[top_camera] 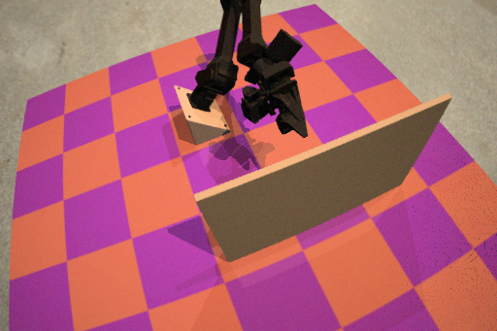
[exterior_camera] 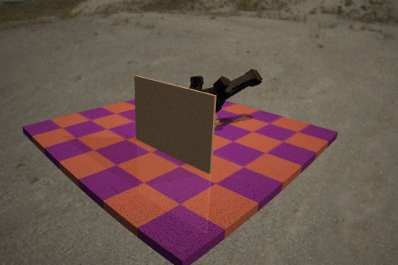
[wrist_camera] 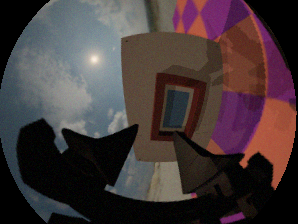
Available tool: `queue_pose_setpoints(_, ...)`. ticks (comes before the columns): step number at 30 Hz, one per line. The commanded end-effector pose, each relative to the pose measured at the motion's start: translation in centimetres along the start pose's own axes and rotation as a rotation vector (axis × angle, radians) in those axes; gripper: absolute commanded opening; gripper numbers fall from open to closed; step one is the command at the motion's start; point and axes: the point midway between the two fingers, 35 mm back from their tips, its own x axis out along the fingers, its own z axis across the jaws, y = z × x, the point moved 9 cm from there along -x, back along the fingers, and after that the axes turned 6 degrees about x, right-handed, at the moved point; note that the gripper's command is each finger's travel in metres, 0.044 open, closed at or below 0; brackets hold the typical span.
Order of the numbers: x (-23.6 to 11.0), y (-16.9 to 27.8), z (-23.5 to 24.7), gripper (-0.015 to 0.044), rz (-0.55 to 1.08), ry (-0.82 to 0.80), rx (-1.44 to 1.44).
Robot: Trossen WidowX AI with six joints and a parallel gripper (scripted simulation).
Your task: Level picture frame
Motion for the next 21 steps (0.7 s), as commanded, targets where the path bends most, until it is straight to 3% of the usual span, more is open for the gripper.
queue_pose_setpoints(1,-2.0,-0.8,-0.5,0.026,-0.009,0.004,0.069)
queue_pose_setpoints(7,-2.0,-0.6,0.6,0.026,-0.006,0.004,0.042)
queue_pose_setpoints(21,-10.1,-0.9,3.7,0.026,-0.019,0.009,0.068)
